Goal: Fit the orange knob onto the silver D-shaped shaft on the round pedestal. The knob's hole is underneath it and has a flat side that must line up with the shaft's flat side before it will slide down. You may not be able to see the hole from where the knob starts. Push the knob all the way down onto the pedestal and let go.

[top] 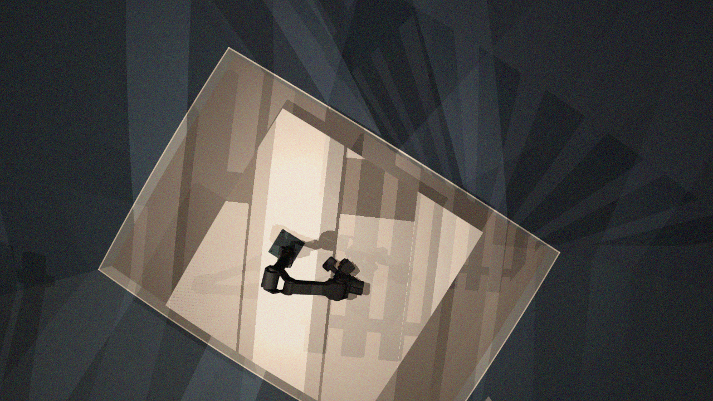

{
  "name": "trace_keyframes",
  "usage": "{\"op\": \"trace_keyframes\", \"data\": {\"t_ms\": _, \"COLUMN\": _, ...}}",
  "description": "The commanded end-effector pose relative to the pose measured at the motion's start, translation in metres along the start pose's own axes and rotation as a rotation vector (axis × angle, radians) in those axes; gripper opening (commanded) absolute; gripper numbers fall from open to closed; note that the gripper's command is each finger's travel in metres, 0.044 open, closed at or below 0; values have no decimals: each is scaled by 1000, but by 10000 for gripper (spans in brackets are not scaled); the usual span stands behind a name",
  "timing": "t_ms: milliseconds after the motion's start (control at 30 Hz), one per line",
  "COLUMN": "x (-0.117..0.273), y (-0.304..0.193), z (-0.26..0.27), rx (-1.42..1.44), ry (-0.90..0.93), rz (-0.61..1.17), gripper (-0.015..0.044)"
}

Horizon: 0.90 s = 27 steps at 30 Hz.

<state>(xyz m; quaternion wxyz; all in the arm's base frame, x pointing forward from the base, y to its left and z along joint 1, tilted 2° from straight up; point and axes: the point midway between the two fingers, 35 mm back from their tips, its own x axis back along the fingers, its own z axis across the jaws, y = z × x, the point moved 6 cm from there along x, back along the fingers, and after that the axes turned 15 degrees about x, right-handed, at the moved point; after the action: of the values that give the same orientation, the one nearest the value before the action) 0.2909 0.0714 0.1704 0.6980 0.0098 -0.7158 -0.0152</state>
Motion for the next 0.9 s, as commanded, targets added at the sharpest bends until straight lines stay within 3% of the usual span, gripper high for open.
{"op": "trace_keyframes", "data": {"t_ms": 0, "x": -7, "y": 0, "z": 0, "rx": 4, "ry": 2, "rz": -3, "gripper": 440}}
{"op": "trace_keyframes", "data": {"t_ms": 867, "x": -49, "y": 1, "z": -1, "rx": 3, "ry": 2, "rz": -3, "gripper": 440}}
